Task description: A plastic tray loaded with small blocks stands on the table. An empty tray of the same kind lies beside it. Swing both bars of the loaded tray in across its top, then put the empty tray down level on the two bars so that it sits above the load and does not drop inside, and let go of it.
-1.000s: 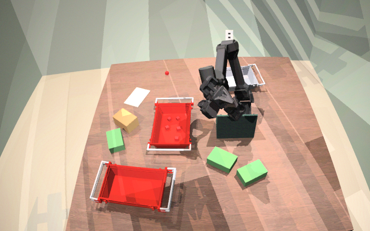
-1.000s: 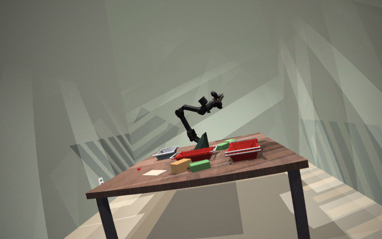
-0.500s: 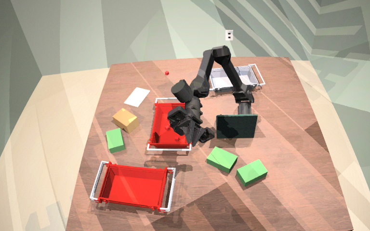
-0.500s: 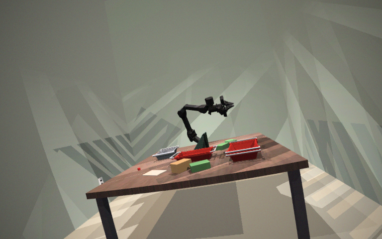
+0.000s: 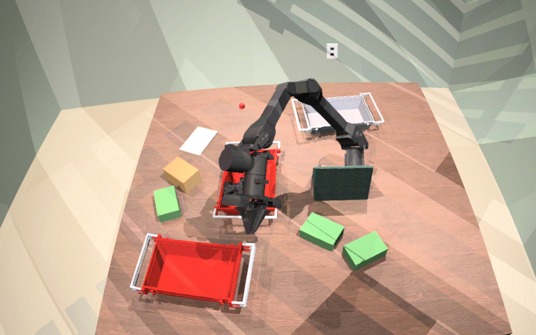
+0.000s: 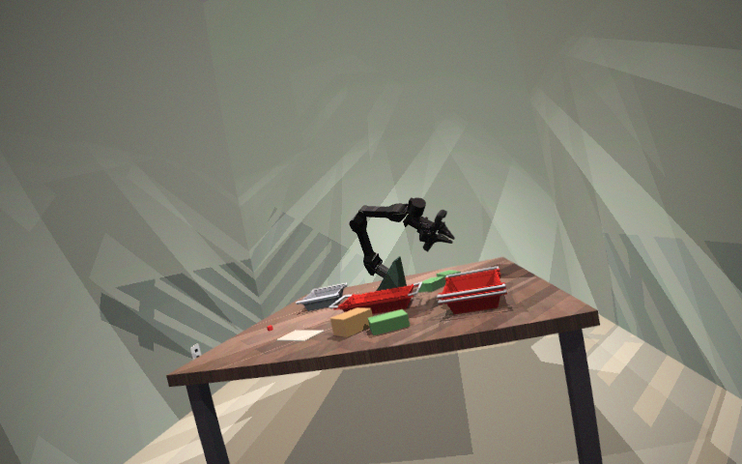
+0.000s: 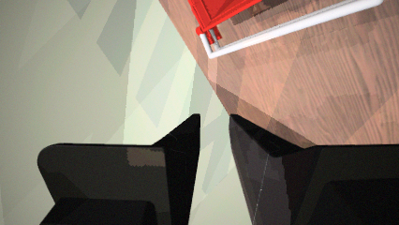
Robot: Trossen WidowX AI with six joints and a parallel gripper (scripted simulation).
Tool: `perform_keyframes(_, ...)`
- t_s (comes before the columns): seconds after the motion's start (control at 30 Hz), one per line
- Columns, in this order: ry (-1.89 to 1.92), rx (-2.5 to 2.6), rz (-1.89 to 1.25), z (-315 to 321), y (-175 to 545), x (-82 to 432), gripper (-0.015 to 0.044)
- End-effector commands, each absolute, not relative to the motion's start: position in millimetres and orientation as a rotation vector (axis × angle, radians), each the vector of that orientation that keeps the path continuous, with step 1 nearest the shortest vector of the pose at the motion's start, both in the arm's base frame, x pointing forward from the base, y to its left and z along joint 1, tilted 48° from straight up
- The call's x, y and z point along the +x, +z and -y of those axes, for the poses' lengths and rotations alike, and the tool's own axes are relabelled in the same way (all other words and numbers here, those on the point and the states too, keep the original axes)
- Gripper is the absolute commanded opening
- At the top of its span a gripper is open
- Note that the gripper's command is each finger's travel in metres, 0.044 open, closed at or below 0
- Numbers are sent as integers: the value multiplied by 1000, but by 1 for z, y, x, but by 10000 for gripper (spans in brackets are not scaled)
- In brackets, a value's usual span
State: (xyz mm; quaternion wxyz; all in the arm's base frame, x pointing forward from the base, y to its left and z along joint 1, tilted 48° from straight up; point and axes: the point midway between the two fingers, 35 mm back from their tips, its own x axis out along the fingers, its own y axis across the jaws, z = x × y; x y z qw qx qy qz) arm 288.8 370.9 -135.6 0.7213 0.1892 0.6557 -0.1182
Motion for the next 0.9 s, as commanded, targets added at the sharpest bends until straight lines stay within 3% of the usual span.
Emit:
perform_keyframes(0.0,-424,-7,-1384,-297,-137,324,84)
perform_keyframes(0.37,-563,-663,-1402,-205,-104,356,84)
perform_keyframes(0.87,-567,-696,-1405,-200,-103,357,84)
